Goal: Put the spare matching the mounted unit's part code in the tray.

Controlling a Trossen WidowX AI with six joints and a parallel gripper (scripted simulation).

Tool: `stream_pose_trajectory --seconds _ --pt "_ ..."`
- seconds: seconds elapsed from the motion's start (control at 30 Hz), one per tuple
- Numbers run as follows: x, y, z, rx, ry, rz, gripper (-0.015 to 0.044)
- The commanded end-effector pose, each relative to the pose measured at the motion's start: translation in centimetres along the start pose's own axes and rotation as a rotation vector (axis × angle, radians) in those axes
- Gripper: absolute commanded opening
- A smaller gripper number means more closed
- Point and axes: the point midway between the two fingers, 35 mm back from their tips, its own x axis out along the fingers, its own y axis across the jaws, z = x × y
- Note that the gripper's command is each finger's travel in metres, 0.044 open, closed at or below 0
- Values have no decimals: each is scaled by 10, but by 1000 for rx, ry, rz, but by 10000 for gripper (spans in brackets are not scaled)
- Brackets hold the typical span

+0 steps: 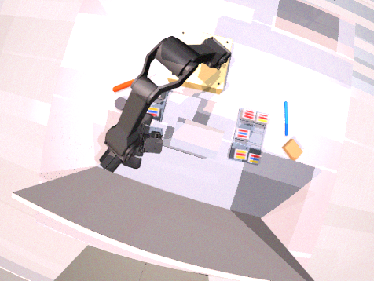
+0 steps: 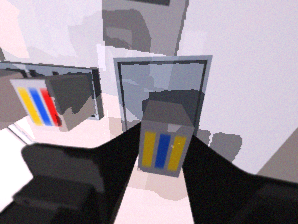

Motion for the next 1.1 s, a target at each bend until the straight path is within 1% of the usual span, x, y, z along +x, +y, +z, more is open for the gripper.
stream_pose_trajectory --seconds 0.0,0.33,0.9,0.97,1.07 --pt "5 2 1 -4 0 4 0" --pt "13 4 2 -4 0 5 0" --pt "11 2 1 0 0 1 440" --pt "-1 1 0 -1 0 1 440" --pt "-52 -1 -1 -2 0 2 440"
